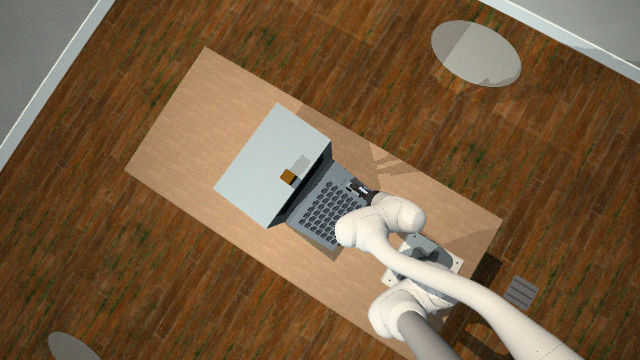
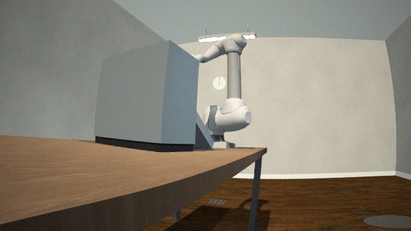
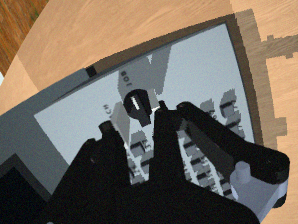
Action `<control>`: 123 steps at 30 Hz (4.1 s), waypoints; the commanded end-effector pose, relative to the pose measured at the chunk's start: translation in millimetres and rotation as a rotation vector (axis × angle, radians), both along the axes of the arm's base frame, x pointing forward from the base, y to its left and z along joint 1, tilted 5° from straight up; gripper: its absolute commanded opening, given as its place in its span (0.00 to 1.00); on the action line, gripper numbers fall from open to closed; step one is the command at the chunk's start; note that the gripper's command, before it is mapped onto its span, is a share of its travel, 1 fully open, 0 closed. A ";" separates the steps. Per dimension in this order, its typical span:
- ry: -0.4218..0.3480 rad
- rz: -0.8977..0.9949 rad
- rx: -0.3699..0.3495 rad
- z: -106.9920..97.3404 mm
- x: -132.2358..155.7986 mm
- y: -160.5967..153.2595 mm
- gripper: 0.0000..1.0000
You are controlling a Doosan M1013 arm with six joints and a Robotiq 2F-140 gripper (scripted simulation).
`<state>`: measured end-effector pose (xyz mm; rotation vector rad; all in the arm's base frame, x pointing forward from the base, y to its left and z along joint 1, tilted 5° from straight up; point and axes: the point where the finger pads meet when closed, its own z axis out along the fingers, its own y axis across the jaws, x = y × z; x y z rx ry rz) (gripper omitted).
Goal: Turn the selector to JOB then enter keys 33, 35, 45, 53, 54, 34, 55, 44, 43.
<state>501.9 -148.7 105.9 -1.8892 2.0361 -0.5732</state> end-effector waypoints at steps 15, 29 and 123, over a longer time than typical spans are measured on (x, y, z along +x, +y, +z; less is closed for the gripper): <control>-0.001 -0.007 0.006 -1.2 0.3 1.4 0.33; -0.001 -0.007 0.006 -1.2 0.3 1.4 0.33; 0.004 0.042 -0.021 16.2 -11.9 173.6 0.00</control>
